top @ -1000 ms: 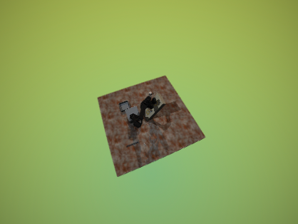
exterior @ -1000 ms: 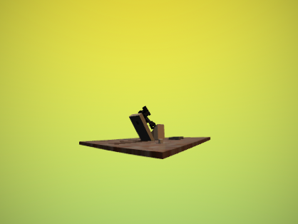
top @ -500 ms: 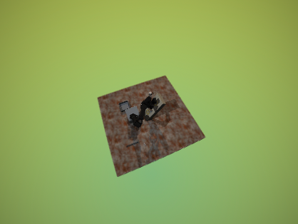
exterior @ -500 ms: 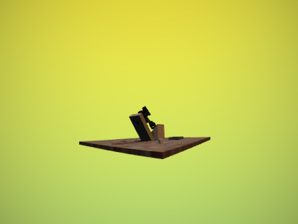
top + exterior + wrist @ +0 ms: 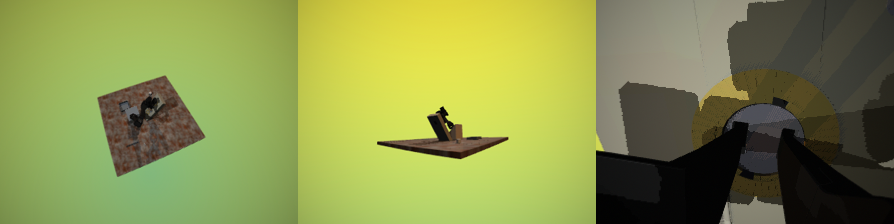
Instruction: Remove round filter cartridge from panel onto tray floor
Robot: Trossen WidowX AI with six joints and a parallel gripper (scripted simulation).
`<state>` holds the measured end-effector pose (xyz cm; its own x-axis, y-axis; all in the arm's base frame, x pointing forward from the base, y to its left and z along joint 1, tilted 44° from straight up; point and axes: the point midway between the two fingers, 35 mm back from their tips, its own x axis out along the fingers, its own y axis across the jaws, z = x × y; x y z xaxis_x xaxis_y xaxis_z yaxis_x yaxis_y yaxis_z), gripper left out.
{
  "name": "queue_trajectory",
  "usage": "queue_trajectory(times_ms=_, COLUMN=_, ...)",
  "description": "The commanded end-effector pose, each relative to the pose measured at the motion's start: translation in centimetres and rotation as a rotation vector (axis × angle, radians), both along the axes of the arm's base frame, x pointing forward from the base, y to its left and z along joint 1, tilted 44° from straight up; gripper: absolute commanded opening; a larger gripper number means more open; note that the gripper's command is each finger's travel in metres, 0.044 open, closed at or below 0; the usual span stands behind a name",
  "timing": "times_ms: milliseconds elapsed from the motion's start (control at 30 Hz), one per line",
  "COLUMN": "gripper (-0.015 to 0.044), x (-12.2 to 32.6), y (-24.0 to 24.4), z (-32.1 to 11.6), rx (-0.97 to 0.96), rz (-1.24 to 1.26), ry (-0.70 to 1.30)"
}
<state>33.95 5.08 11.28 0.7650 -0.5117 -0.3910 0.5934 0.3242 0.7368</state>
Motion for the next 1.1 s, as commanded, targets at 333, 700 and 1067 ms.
queue_trajectory(times_ms=333, gripper=0.0103, x=0.42, y=-0.41, z=-0.27, rx=0.001, rz=-0.001, ry=0.004)
queue_trajectory(times_ms=700, gripper=0.0063, x=0.22, y=-0.07, z=-0.11, rx=-0.003, rz=0.003, ry=0.000)
queue_trajectory(times_ms=1067, gripper=0.0000, x=0.38, y=-0.30, z=-0.23, rx=-0.078, rz=0.040, ry=0.054)
